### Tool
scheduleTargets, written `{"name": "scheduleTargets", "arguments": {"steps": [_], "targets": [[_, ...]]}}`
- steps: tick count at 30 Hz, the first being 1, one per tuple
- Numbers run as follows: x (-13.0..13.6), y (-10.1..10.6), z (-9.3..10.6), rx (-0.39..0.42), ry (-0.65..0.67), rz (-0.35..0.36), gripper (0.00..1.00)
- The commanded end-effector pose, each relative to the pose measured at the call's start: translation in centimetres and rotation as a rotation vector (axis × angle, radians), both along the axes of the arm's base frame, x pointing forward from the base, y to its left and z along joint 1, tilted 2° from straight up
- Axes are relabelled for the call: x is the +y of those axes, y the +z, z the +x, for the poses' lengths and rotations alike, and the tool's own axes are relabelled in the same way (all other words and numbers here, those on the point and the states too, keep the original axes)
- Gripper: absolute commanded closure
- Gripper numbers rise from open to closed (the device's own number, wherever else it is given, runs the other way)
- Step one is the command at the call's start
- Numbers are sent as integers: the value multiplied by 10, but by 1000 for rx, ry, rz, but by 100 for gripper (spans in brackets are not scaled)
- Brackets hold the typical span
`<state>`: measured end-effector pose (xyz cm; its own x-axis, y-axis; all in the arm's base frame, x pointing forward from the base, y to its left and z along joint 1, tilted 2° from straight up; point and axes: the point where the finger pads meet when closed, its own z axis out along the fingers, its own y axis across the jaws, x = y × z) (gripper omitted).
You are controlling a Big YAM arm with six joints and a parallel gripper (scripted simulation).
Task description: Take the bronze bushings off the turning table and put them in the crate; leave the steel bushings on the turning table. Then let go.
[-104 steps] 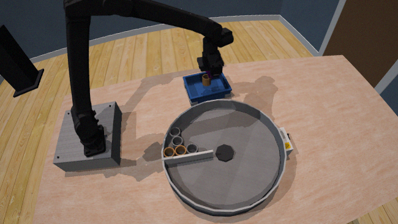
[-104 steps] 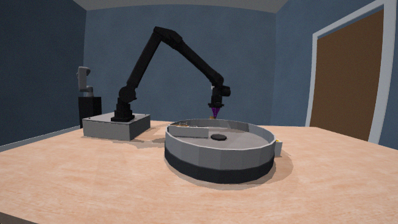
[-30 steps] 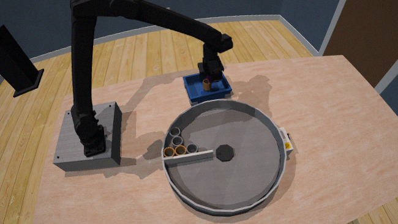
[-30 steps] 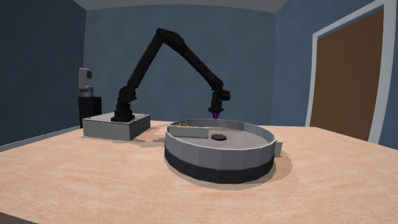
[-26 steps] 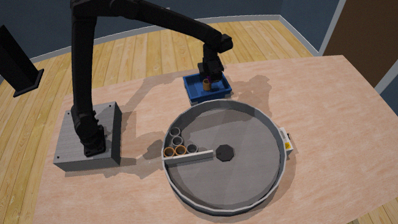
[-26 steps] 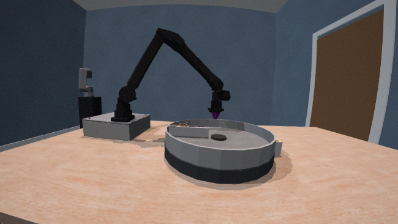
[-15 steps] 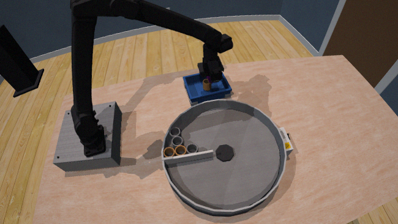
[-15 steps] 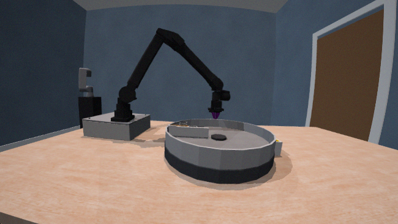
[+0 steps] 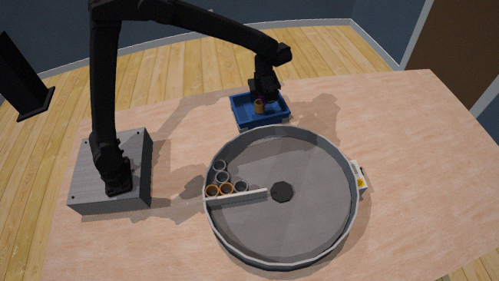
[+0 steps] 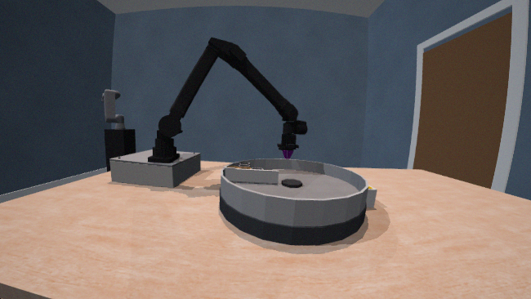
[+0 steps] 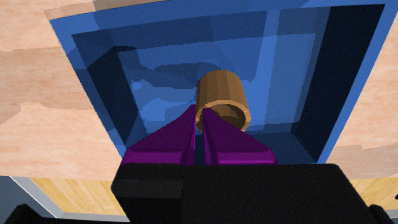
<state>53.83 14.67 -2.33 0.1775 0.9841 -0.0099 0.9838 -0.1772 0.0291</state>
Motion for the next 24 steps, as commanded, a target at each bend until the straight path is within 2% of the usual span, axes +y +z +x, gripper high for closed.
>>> {"name": "scheduleTargets", "arguments": {"steps": [1, 17, 20, 24], "targets": [[-1, -5, 0, 1, 10, -3, 100], [-3, -14, -4, 6, 10, -5, 100], [-1, -6, 1, -11, 10, 0, 100], [-1, -5, 2, -13, 9, 1, 100]]}}
